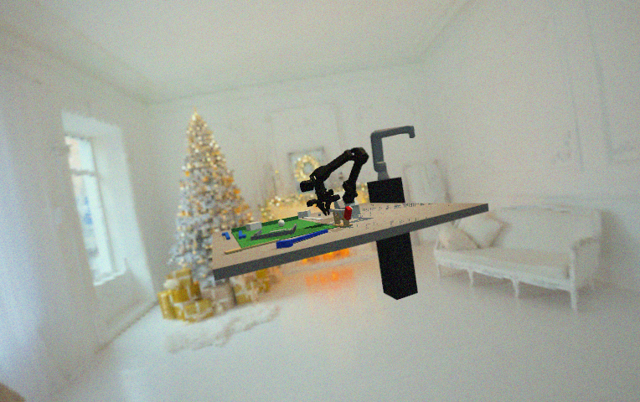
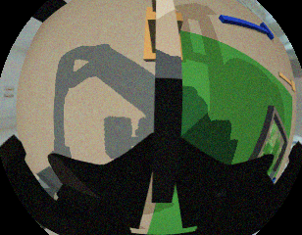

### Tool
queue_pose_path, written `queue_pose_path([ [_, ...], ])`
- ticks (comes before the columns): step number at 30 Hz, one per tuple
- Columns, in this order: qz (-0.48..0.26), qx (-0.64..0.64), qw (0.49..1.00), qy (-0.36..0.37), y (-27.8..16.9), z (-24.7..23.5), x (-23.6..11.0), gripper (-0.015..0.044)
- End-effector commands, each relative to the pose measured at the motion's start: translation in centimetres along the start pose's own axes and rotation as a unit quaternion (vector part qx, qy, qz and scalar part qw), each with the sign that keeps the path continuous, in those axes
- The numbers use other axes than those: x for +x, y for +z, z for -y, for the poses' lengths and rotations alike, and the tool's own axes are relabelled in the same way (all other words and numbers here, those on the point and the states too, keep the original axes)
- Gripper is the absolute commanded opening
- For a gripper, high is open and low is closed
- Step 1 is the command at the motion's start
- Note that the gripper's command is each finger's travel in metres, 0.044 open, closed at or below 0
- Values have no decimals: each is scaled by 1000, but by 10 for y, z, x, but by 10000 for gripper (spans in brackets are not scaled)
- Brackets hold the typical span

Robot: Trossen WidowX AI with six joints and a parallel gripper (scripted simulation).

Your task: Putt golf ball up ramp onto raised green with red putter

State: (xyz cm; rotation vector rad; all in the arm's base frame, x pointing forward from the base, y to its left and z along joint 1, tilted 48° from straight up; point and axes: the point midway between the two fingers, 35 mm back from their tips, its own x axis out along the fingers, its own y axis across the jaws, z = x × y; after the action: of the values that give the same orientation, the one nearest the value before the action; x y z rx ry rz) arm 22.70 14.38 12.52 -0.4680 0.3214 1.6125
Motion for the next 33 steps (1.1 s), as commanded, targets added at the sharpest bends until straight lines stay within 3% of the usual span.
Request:
queue_pose_path([
  [1, 0, -2, 1000, -6, 4, 4, -17, 0],
  [17, 11, 0, 1000, -4, 24, -1, -77, 0],
  [25, -24, 153, 988, -17, -28, 10, -86, 0],
  [33, -52, 326, 943, -39, -83, 14, -108, 0],
])
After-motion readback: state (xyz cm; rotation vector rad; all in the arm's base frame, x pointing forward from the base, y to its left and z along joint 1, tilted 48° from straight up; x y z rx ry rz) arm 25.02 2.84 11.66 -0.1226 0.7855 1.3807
